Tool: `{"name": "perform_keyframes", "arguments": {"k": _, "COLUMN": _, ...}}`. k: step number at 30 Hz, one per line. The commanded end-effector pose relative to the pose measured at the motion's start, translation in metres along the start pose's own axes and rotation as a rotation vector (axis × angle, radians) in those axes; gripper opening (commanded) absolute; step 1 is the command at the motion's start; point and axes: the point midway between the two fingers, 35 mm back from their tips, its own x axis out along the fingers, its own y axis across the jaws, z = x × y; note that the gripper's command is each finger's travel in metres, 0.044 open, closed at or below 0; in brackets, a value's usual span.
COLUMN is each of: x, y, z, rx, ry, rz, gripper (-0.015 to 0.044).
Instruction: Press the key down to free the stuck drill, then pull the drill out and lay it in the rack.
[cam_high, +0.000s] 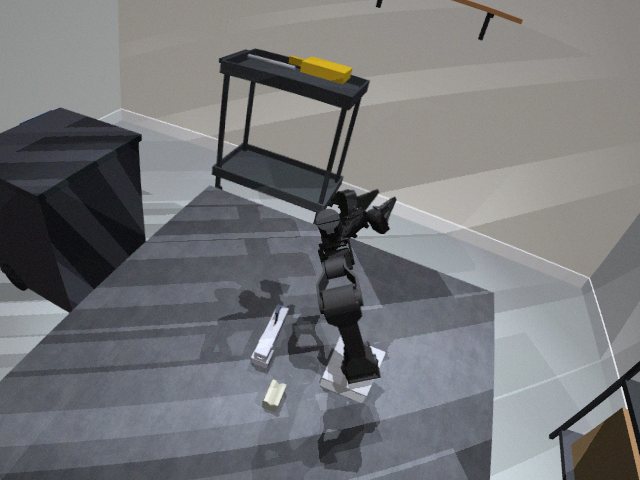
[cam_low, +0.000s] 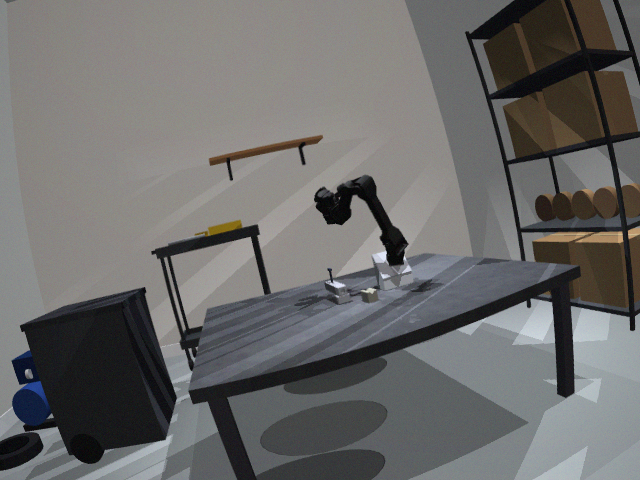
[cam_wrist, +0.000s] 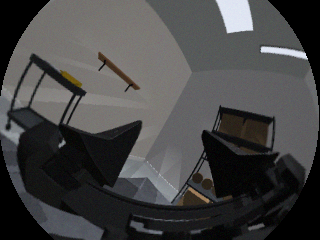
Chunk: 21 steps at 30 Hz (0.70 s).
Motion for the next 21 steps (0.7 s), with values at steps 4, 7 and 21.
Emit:
{"name": "perform_keyframes", "arguments": {"k": 4, "x": 0.0, "y": 0.0, "z": 0.0, "rx": 0.0, "ry": 0.0, "rz": 0.0, "gripper": 0.0295}}
{"name": "perform_keyframes", "arguments": {"k": 7, "x": 0.0, "y": 0.0, "z": 0.0, "rx": 0.0, "ry": 0.0, "rz": 0.0, "gripper": 0.0216}}
{"name": "perform_keyframes", "arguments": {"k": 21, "x": -0.083, "y": 0.133, "z": -0.015, "rx": -0.61, "ry": -0.064, "rz": 0.803, "gripper": 0.0}}
